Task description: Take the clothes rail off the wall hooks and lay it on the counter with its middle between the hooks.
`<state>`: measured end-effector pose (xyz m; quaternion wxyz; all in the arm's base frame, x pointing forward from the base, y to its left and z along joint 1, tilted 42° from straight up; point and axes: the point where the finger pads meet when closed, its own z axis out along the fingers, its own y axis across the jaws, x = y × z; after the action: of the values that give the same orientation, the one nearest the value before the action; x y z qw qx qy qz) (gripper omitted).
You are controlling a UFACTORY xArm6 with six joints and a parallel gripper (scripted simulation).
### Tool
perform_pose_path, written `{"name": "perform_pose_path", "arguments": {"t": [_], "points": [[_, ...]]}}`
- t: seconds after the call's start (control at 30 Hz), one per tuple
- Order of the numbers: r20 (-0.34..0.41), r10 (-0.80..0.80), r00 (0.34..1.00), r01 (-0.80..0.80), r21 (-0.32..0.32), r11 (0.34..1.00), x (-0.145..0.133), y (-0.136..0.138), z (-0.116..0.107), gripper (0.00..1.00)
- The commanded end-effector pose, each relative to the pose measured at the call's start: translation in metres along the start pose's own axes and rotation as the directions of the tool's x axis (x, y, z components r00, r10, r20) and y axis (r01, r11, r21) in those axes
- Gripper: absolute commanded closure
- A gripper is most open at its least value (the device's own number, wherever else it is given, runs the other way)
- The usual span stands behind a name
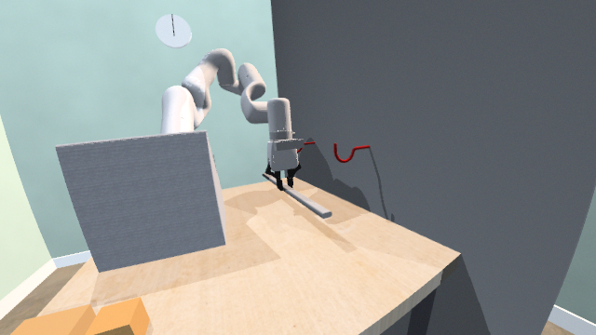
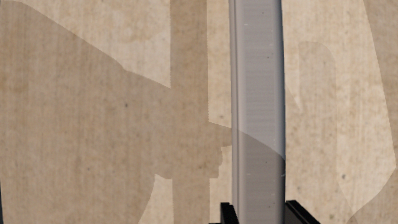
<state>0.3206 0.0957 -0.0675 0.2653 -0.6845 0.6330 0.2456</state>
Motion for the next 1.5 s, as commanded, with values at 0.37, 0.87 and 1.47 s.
{"name": "perform_pose_path", "arguments": {"t": [0.37, 0.87, 1.47], "points": [[-0.001, -0.001, 1.0, 0.001, 0.002, 1.0, 0.0, -0.001, 0.021, 1.0], [-0.001, 0.0, 1.0, 0.0, 0.002, 1.0, 0.0, -0.001, 0.043, 1.0], [-0.001, 0.0, 1.0, 0.0, 0.002, 1.0, 0.0, -0.001, 0.053, 1.0]]}}
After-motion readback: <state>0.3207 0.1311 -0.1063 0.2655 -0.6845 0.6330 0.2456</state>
